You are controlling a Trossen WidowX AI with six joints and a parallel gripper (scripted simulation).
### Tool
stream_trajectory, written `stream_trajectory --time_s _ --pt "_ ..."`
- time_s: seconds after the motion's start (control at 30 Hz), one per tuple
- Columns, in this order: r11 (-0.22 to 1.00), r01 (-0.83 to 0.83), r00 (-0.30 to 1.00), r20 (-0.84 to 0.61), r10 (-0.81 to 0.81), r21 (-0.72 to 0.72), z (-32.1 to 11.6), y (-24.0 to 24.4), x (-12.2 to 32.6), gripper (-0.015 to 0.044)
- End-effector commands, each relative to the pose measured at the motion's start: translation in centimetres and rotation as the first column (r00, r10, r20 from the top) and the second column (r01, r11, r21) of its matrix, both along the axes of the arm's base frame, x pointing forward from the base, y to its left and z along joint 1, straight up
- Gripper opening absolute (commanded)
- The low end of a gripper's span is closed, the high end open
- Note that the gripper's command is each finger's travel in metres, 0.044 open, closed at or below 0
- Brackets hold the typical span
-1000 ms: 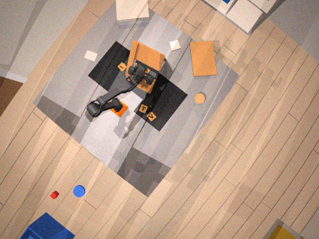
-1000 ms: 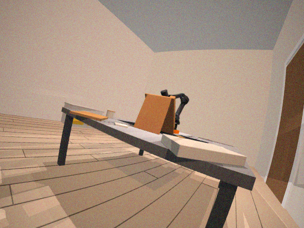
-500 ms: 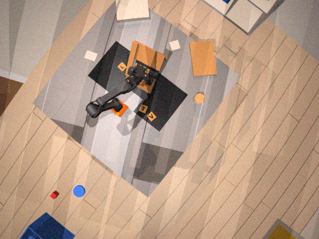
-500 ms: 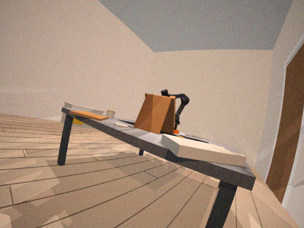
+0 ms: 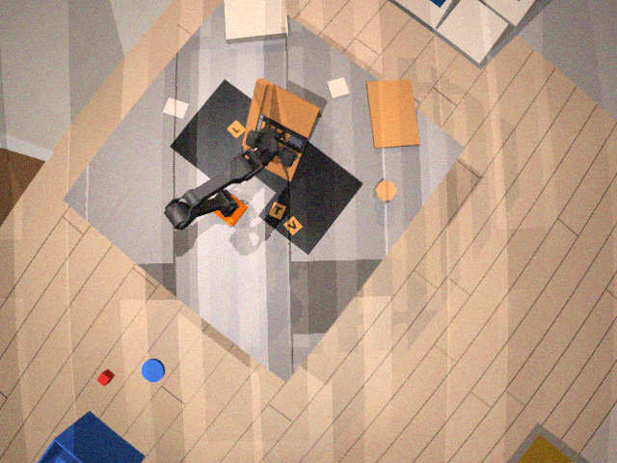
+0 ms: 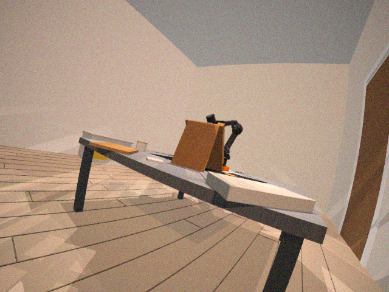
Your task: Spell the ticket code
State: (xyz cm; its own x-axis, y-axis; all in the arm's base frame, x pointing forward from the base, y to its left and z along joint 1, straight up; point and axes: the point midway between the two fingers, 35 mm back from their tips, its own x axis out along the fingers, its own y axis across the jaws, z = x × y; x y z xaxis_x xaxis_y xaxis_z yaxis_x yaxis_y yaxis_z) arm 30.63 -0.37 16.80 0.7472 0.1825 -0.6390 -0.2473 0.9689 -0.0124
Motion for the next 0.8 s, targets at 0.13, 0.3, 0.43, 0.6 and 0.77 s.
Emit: stream_trajectory --time_s 0.13,0.3,0.43,0.6,0.77 --pt "1.000 -0.005 1.000 0.005 0.005 -0.003 0.32 -0.08 -0.38 0.0295" --pt "1.000 -0.005 1.000 0.005 0.005 -0.003 0.43 -0.13 -0.57 0.0295" --pt "1.000 -0.005 1.000 0.005 0.005 -0.003 0.51 -0.16 -0.71 0.0295" --pt "1.000 -0.005 1.000 0.005 0.005 -0.003 0.63 -0.20 -0.87 0.0295" --pt "1.000 -0.005 1.000 0.005 0.005 -0.003 0.76 -0.22 -1.00 0.0295"
